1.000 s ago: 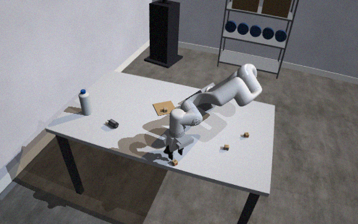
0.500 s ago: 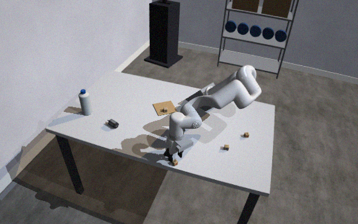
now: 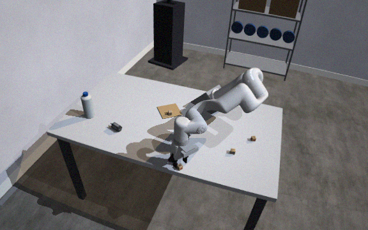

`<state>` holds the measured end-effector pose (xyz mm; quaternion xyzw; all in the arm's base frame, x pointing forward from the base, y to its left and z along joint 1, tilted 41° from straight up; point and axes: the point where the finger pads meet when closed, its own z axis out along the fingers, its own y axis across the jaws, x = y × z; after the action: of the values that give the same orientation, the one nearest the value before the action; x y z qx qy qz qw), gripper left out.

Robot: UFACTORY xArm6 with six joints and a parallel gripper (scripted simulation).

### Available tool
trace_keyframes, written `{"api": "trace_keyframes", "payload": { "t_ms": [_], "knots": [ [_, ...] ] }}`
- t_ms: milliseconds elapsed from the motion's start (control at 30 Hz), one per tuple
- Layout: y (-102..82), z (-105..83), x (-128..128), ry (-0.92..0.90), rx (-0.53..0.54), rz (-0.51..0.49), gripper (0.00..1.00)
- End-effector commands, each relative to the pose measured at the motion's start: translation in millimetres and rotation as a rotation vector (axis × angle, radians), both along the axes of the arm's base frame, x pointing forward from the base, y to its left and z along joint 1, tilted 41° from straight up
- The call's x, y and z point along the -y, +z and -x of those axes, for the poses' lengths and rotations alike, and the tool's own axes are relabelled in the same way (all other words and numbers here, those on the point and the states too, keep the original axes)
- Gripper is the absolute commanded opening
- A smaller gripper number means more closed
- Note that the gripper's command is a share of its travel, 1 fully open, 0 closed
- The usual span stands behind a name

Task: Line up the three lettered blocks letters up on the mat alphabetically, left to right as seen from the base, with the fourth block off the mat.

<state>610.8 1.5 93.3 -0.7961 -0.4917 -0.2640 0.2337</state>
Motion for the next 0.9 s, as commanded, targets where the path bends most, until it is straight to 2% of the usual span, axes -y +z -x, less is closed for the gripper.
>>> {"api": "trace_keyframes", "payload": {
  "t_ms": [0, 567, 867],
  "knots": [
    [1.6, -1.4, 1.1, -0.002, 0.004, 0.001, 0.64],
    [1.1, -1.5, 0.7, -0.002, 0.004, 0.001, 0.64],
    [-7.0, -3.6, -6.1, -0.002, 0.004, 0.001, 0.64]
  ]
}}
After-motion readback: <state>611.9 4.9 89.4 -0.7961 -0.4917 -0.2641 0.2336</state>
